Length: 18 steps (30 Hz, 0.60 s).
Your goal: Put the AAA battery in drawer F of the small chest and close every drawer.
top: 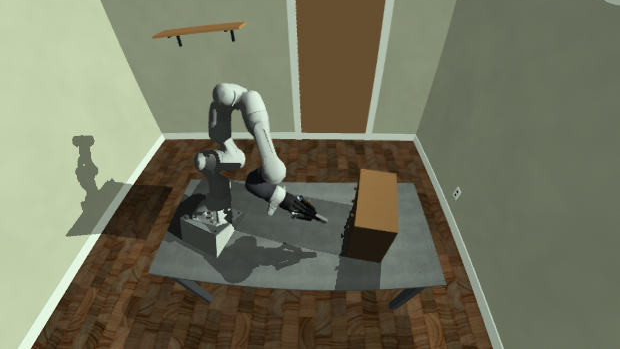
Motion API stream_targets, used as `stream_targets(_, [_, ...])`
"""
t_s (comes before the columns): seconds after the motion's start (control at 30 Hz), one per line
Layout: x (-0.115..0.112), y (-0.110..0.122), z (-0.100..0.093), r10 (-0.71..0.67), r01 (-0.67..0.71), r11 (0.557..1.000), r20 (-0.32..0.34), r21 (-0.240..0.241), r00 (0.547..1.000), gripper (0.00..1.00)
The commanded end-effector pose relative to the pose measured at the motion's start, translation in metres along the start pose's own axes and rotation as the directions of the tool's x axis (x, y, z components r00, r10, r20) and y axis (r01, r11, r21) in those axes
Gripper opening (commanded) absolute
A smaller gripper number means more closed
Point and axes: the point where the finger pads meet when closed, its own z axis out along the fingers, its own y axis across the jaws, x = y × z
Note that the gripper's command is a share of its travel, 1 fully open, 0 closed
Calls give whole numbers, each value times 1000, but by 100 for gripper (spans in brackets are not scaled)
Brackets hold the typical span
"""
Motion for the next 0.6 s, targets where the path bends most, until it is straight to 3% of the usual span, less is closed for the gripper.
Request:
stream_targets(0.0, [0,1,-3,30,-30,1000,-20,-5,999,0])
stream_targets(0.37, [-6,1,-24,29,-30,1000,-178,-5,984,0])
stream_targets(0.43, [-6,1,-24,29,-30,1000,-178,-5,984,0])
stream_targets(0.57, [-9,1,-34,28,-30,1000,-254,-5,967,0])
